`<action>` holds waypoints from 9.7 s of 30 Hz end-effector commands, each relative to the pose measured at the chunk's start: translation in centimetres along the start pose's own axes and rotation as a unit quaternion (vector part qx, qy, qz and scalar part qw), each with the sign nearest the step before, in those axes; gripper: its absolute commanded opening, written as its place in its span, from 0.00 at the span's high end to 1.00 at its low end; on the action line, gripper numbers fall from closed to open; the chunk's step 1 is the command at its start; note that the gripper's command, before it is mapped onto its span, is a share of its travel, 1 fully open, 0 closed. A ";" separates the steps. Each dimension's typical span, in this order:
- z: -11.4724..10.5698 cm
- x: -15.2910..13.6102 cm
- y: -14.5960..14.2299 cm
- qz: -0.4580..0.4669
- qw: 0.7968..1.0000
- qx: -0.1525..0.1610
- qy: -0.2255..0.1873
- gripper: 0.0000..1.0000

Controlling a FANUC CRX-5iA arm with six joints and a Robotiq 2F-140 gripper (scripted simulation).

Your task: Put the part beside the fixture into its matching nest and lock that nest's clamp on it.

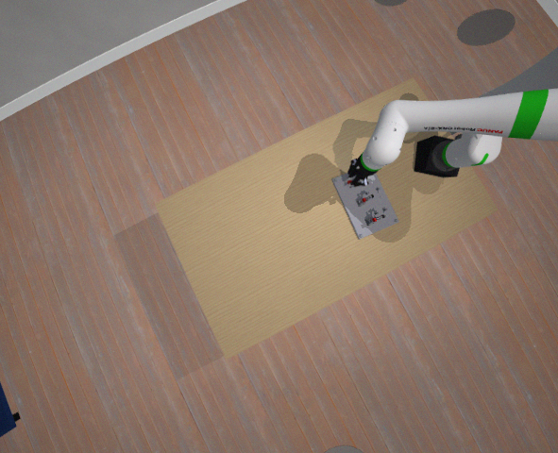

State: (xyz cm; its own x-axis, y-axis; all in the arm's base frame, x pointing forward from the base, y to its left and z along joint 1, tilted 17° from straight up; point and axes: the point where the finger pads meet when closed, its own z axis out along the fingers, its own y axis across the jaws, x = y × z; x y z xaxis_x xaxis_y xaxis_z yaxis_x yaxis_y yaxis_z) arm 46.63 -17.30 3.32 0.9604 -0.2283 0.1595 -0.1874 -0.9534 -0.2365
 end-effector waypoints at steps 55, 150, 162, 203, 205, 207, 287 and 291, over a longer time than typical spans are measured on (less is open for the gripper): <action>2.5 2.1 0.0 0.000 1.000 0.000 0.000 1.00; 0.3 2.3 0.0 0.000 1.000 0.000 0.000 0.72; -2.9 2.3 0.0 0.000 1.000 0.000 0.000 0.72; -2.9 2.3 0.0 0.000 1.000 0.000 0.000 1.00; -2.9 2.3 0.0 0.000 1.000 0.000 0.000 1.00; -2.9 2.3 0.0 0.000 1.000 0.000 0.000 1.00; -2.5 2.1 0.0 0.000 1.000 0.000 0.000 1.00; -1.9 2.1 0.0 0.000 1.000 0.000 0.000 1.00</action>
State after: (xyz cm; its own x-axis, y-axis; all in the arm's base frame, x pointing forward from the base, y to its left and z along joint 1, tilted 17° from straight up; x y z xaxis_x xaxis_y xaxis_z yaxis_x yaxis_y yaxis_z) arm 48.17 -18.21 5.78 0.9604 -0.2284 0.1596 -0.1875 -0.9534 -0.2364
